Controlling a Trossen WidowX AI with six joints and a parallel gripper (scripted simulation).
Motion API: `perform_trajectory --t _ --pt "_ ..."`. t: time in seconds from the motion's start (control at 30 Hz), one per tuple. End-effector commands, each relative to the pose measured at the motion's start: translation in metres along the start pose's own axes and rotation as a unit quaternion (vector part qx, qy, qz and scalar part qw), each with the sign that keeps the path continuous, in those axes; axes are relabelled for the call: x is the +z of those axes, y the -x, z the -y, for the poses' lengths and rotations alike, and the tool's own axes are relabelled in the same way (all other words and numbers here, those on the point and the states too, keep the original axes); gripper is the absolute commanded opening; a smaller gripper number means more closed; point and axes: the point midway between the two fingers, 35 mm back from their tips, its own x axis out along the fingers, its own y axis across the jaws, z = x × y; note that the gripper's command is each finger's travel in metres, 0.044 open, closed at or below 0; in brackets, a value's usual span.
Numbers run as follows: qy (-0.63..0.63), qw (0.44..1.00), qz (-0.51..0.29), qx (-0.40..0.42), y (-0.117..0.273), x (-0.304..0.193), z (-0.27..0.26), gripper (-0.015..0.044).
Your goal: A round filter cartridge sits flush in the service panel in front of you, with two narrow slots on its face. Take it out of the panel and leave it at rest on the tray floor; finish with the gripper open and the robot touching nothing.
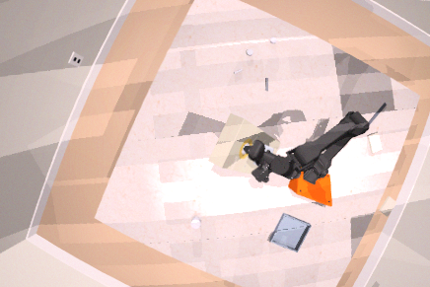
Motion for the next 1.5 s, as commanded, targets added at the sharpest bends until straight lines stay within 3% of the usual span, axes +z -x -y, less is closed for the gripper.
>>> perform_trajectory --t 0.0,0.47,0.93,1.1,1.47 --pt "0.05 0.999 -0.001 0.007 -0.008 -0.002 -0.001 0.0" --pt "0.29 0.957 0.001 0.007 -0.007 -0.002 -0.001 0.0" --pt "0.51 0.86 0.002 0.006 -0.006 -0.002 -0.001 0.0" --pt "0.489 0.872 0.003 0.007 -0.004 -0.001 -0.001 0.0" --pt "0.483 0.876 0.01 0.013 0.038 0.004 -0.002 0.0"
